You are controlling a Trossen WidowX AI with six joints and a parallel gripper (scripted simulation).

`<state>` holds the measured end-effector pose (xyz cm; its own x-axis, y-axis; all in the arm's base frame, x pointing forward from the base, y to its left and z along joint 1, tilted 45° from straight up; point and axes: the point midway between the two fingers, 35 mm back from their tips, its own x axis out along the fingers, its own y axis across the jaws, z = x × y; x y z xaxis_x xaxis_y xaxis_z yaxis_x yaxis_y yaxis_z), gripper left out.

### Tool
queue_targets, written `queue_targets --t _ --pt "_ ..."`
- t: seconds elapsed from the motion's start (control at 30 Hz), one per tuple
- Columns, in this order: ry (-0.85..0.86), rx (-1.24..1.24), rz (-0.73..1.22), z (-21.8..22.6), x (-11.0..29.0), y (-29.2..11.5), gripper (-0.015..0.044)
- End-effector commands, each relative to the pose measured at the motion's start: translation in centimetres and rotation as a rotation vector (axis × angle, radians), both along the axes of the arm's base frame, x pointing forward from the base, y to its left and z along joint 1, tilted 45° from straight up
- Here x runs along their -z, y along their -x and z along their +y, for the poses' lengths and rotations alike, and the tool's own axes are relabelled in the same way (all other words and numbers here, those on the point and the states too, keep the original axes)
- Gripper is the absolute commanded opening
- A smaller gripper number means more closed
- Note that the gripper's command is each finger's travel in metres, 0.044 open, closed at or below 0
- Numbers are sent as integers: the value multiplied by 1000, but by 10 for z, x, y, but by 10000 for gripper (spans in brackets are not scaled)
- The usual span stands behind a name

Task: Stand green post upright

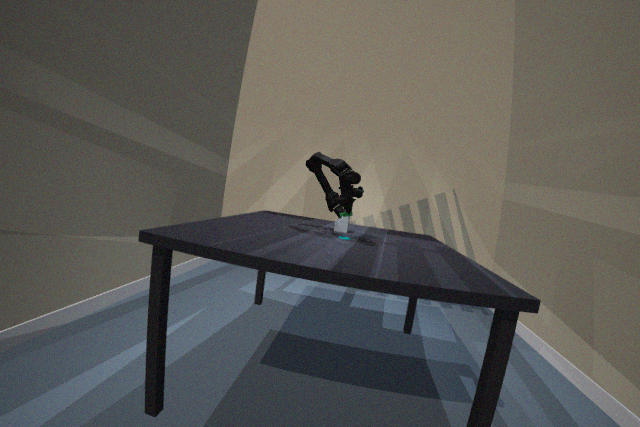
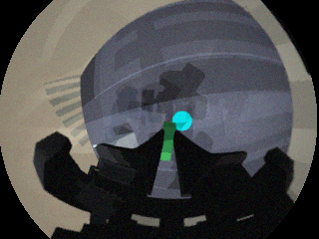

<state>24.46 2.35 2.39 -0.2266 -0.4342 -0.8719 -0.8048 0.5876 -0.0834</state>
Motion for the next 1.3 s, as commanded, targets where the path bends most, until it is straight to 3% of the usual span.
queue_targets --t 0.0,1.27 --pt "-38 7 -2 -1 1 2 23" --pt "-312 35 -54 -4 8 9 23"
